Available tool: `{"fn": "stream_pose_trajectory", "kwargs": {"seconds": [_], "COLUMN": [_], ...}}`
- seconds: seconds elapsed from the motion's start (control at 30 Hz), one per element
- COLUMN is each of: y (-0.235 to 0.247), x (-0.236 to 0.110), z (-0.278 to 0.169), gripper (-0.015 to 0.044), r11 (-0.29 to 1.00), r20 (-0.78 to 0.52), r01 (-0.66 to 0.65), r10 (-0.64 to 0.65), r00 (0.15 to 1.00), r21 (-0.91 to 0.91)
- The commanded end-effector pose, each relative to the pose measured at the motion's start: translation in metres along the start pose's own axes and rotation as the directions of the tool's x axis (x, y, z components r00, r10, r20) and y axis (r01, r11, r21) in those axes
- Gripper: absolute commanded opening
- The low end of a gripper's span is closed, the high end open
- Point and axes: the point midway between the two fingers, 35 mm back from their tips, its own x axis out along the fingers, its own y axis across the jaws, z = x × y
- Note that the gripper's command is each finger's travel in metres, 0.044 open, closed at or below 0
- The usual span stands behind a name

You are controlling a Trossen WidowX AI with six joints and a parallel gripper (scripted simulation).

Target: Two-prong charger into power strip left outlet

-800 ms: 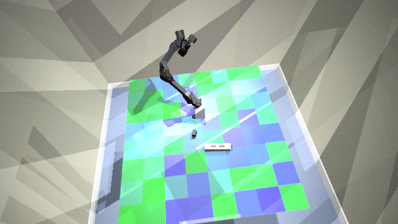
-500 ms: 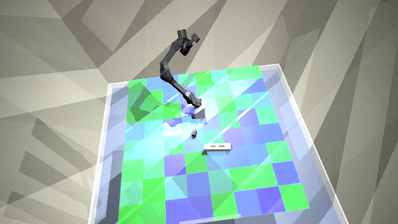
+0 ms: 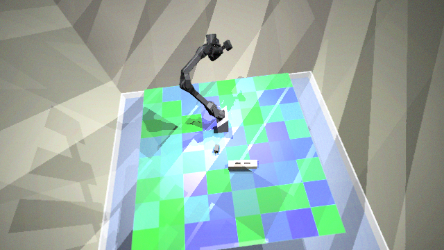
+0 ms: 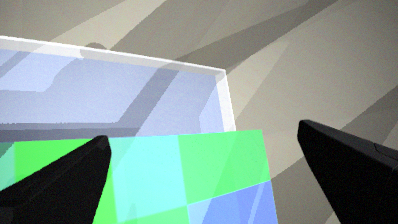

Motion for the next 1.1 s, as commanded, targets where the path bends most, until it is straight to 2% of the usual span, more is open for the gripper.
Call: {"fn": "stream_pose_trajectory", "kwargs": {"seconds": [0.0, 0.5, 1.07], "y": [-0.019, -0.082, -0.133], "x": [-0.006, -0.039, -0.082], "z": [-0.017, -0.080, -0.162], "gripper": [0.0440, 0.0440, 0.0440], "r11": [0.996, 0.928, 0.736], "r20": [-0.028, -0.122, -0.262], "r01": [0.045, 0.217, 0.399], "r10": [-0.042, -0.188, -0.302], "r00": [0.999, 0.975, 0.917], "r21": [0.079, 0.301, 0.547]}}
